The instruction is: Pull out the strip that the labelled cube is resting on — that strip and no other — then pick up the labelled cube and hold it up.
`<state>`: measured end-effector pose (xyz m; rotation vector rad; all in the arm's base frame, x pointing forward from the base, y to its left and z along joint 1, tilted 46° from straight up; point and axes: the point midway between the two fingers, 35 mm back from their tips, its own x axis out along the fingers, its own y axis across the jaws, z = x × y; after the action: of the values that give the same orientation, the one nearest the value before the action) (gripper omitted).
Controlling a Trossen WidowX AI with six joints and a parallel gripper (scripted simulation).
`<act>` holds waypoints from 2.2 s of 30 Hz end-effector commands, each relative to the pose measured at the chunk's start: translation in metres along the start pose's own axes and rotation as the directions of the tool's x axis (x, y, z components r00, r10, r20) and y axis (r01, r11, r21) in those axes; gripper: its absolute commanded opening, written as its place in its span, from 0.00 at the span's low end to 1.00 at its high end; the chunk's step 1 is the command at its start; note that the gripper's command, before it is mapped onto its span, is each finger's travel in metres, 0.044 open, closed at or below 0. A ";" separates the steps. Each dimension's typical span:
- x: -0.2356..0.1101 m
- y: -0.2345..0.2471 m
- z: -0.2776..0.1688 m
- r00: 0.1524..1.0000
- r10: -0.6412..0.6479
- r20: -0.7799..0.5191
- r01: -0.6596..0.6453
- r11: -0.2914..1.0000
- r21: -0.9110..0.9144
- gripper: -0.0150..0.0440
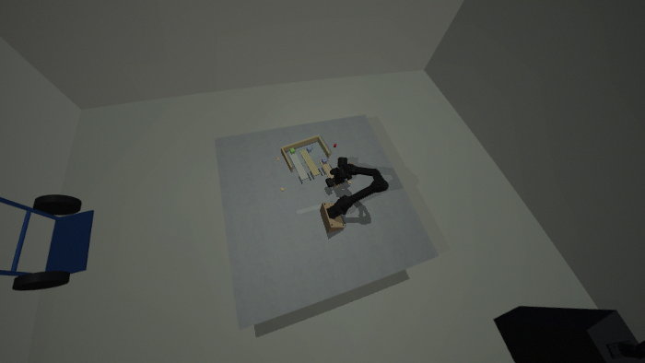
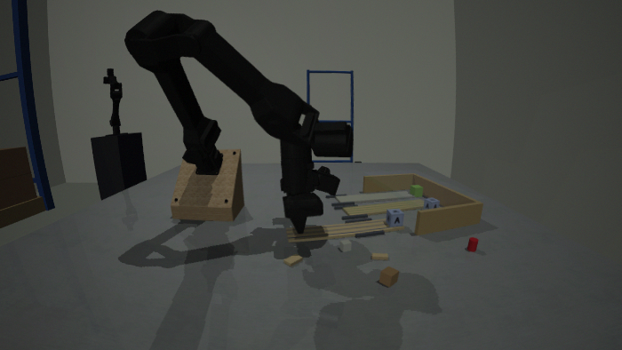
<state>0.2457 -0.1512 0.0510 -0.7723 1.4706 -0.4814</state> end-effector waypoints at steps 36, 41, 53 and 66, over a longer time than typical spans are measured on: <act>0.005 0.001 -0.029 1.000 0.004 -0.031 -0.004 1.000 -0.006 0.25; 0.005 0.001 -0.029 1.000 0.004 -0.031 -0.004 1.000 -0.006 0.25; 0.005 0.001 -0.029 1.000 0.004 -0.031 -0.004 1.000 -0.006 0.25; -0.041 0.002 -0.017 1.000 0.006 -0.030 -0.006 1.000 -0.006 0.25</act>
<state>0.2259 -0.1276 0.0764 -0.7708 1.5020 -0.4780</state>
